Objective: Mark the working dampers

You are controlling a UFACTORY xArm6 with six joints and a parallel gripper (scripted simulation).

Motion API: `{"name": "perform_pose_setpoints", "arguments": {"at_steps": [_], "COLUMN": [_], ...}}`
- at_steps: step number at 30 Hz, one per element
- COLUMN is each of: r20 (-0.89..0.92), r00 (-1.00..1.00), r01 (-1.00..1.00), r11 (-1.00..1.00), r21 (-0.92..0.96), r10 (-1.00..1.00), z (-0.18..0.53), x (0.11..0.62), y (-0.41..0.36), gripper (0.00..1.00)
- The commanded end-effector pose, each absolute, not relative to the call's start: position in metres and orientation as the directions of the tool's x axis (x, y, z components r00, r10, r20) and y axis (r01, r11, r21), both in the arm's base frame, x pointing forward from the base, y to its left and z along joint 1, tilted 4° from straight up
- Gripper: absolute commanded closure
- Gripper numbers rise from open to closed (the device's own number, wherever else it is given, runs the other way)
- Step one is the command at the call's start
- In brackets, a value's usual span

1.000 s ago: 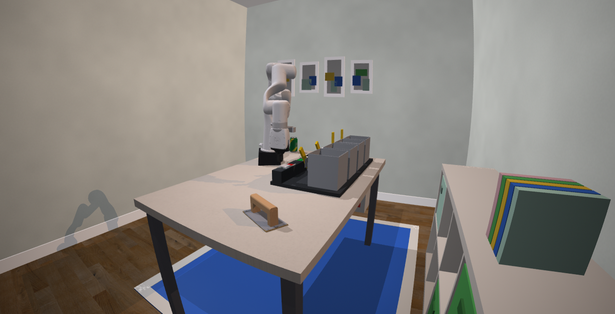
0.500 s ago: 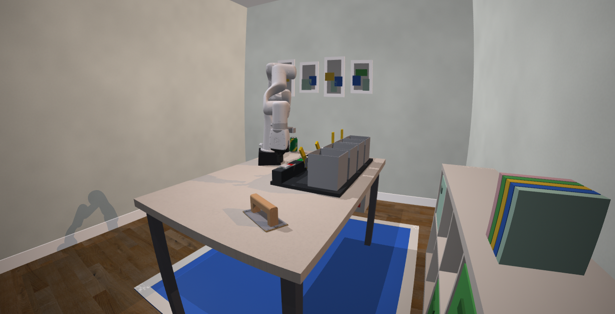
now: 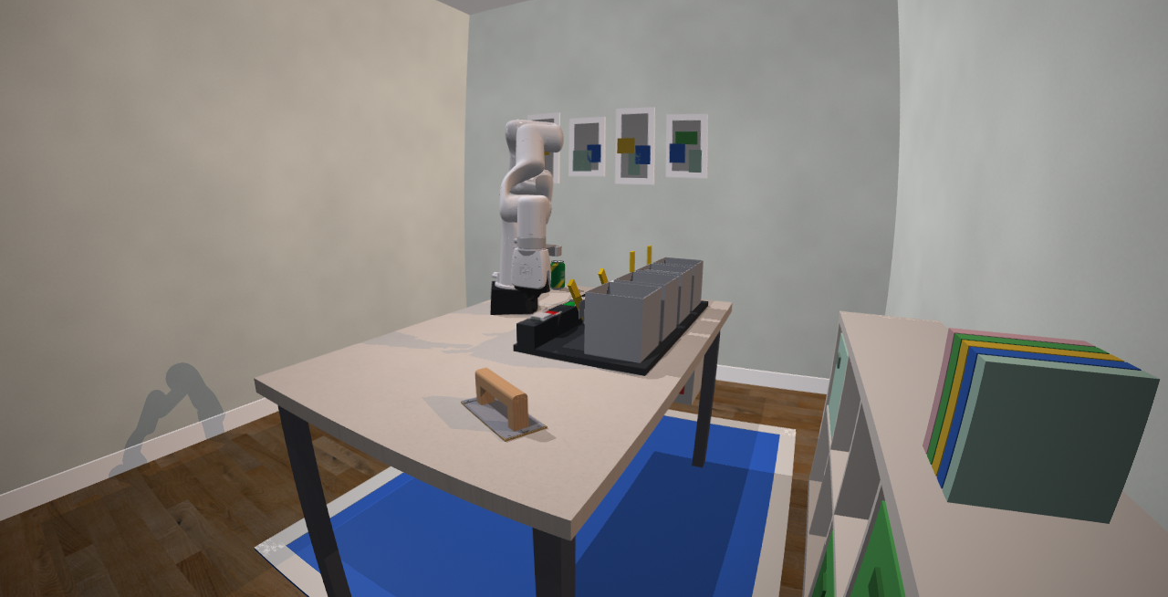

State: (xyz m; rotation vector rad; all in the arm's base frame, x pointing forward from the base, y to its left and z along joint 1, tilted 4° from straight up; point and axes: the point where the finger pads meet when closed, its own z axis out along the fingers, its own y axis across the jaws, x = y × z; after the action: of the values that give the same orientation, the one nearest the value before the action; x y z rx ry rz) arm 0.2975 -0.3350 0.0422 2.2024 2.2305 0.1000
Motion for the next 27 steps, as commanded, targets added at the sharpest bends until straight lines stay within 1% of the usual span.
{"name": "perform_pose_setpoints", "arguments": {"at_steps": [1,27], "r20": [0.038,0.038], "r00": [-0.014,-0.014], "r01": [0.999,0.999], "r11": [0.012,0.012], "r21": [0.052,0.052], "r10": [0.999,0.999], "z": [0.0394,0.0307], "x": [0.299,0.3], "y": [-0.3363,-0.3365], "gripper": [1.0,1.0]}}
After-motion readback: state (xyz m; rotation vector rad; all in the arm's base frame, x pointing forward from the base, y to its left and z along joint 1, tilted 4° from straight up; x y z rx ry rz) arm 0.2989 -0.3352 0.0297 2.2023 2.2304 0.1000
